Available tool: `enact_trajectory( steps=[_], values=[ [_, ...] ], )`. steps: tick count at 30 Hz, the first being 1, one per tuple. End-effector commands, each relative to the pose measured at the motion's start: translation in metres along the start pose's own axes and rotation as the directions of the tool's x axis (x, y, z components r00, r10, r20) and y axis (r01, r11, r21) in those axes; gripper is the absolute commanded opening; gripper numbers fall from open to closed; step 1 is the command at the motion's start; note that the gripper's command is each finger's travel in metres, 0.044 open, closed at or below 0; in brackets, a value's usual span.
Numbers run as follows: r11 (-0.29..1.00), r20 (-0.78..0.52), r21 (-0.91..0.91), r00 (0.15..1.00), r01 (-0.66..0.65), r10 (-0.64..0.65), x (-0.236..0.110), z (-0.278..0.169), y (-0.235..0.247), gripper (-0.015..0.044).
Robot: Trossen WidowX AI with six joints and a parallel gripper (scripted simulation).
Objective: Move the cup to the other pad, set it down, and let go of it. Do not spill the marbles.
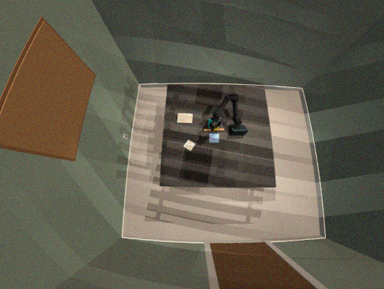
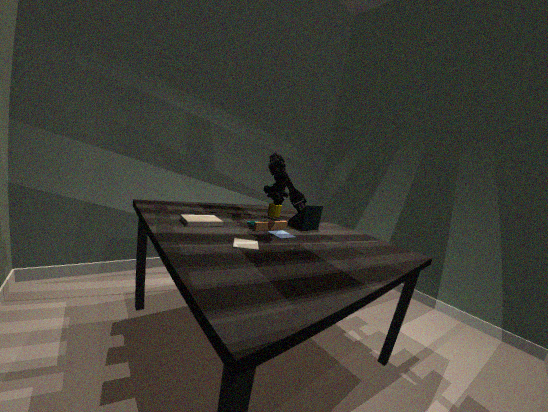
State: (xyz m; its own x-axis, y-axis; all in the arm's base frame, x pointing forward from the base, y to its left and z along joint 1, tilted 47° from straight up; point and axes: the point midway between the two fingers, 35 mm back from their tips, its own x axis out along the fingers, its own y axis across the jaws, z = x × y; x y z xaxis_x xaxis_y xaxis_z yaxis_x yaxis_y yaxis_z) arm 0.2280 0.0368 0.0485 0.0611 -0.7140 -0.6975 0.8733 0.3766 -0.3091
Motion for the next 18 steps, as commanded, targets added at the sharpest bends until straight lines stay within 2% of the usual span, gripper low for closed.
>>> enact_trajectory(
  steps=[1,18],
  values=[
    [1.0,0.006,-0.008,1.0,0.001,-0.001,0.0,0.009,-0.005,0.0],
    [1.0,0.007,-0.008,1.0,0.002,-0.002,-0.001,0.044,-0.022,0.0]
  ],
)
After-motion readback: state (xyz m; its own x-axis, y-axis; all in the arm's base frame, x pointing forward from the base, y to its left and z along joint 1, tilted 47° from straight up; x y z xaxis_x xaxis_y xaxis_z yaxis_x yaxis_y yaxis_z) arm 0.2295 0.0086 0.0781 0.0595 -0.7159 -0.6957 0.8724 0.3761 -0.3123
